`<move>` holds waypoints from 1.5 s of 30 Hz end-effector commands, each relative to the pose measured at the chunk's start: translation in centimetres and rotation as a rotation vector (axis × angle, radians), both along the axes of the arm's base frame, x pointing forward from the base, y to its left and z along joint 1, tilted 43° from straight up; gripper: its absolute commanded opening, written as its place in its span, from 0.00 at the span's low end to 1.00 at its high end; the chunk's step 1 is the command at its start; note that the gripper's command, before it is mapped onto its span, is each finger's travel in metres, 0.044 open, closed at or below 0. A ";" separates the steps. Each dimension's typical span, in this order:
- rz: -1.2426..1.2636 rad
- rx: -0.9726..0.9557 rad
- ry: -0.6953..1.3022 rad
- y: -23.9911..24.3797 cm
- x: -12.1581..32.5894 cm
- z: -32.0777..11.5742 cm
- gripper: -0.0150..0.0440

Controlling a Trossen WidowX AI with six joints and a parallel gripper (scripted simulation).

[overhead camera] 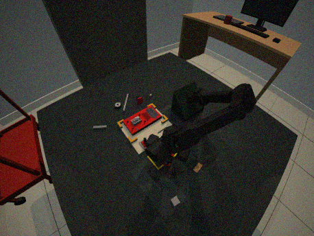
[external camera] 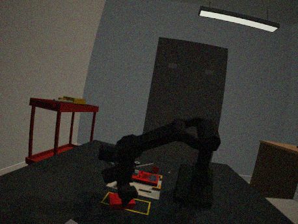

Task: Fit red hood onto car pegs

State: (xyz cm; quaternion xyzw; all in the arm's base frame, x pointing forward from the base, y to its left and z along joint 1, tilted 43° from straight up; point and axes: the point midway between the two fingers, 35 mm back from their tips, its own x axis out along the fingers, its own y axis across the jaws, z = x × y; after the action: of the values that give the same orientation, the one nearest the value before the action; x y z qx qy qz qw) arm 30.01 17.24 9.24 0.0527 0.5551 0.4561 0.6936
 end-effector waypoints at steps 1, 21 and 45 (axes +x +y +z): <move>-0.003 -0.004 0.005 0.1 -0.1 -0.3 1.00; 0.000 0.001 0.000 0.6 0.0 -0.6 0.86; -0.001 -0.001 0.001 -1.8 0.1 1.9 0.25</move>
State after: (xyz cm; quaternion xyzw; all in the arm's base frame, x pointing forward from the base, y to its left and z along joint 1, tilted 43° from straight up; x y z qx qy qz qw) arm 29.77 16.10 9.77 0.0543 0.5648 0.4533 0.6874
